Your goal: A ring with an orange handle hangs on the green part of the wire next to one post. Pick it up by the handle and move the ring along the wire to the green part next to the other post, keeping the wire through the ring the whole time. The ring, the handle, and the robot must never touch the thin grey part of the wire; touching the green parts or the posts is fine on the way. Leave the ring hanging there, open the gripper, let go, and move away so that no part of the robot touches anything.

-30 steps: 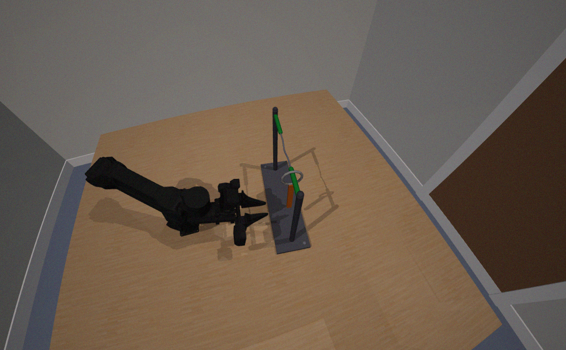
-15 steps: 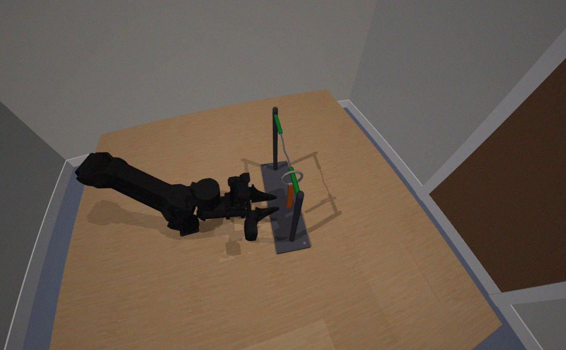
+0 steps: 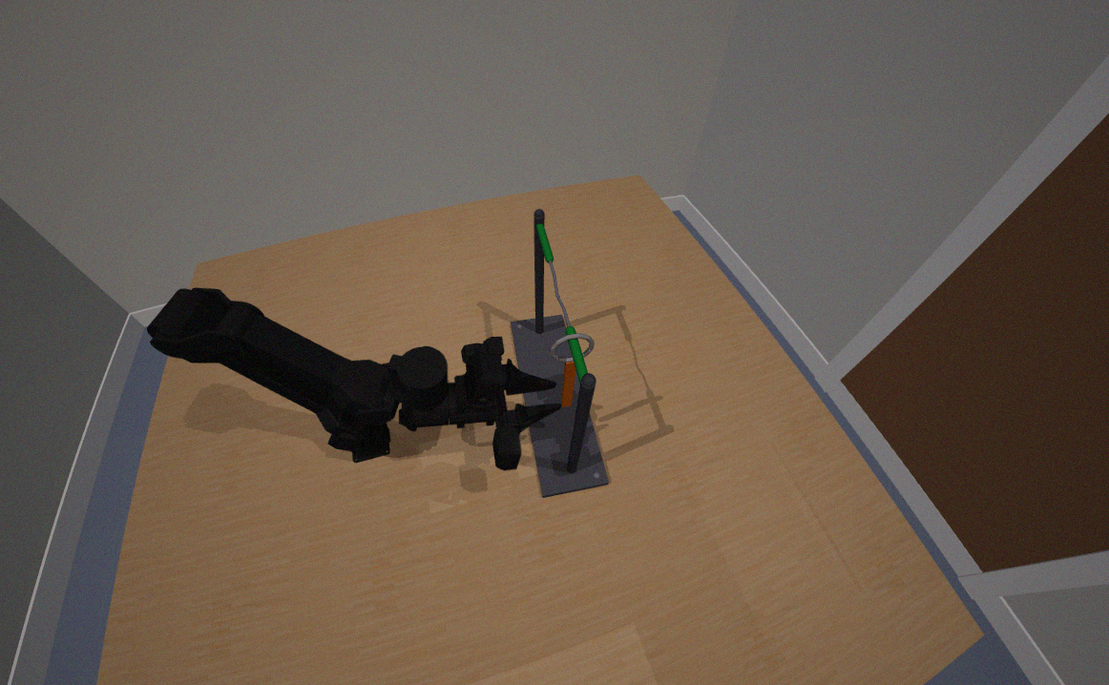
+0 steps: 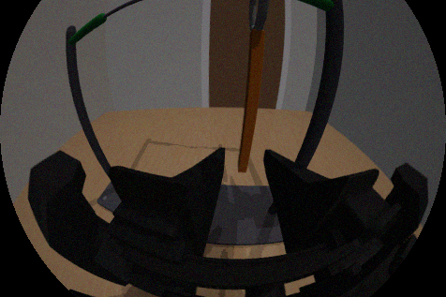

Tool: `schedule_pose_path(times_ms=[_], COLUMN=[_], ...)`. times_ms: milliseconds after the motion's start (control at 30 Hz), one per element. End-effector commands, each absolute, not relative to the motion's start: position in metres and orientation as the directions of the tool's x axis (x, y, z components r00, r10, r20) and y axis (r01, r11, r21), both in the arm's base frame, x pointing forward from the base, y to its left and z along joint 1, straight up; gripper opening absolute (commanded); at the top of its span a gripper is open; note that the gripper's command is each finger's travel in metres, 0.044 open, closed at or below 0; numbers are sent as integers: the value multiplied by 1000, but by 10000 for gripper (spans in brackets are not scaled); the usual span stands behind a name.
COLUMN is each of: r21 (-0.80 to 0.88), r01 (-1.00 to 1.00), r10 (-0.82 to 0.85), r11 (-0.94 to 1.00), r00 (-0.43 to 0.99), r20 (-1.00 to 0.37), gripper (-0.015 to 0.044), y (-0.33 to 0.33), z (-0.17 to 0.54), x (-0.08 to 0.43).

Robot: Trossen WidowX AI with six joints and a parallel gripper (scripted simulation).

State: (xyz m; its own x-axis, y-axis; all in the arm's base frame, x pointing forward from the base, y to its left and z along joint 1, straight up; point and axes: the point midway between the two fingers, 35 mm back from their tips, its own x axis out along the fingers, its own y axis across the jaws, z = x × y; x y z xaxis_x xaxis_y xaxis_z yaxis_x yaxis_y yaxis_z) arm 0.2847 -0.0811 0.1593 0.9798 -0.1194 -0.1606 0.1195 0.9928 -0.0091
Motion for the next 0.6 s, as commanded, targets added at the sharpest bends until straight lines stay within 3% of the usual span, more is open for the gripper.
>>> schedule_pose_path(times_ms=[0,567], r21=[-5,-5], r01=[126,126], r10=[-125,-125], r11=[992,992], r00=[980,980], r20=[-157,-155], gripper=[160,160], y=[-83,-87], z=[161,156], x=[290,315])
